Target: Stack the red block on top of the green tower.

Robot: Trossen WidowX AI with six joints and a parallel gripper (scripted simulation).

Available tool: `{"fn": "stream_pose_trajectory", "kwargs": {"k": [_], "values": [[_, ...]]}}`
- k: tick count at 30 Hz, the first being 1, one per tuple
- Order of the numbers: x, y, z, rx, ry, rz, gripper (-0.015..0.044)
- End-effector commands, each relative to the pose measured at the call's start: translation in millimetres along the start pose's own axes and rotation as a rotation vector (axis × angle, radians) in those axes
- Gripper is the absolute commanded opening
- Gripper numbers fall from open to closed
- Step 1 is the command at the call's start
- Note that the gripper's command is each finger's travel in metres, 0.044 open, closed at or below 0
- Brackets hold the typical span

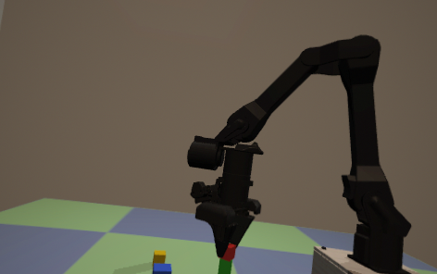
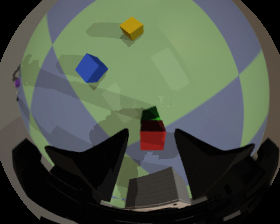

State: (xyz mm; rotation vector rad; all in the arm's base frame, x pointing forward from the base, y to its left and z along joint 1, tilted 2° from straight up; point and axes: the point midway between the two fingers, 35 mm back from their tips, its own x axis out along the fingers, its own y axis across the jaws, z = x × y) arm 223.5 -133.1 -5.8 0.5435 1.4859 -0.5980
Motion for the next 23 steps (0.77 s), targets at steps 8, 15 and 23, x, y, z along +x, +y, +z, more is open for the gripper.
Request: {"fn": "stream_pose_trajectory", "kwargs": {"k": [8, 15, 23], "values": [[0.6, -0.2, -0.2, 0.0, 0.001, -0.001, 0.044], [0.6, -0.2, -0.2, 0.0, 0.001, -0.001, 0.044], [0.6, -0.2, -0.2, 0.0, 0.001, -0.001, 0.044]]}}
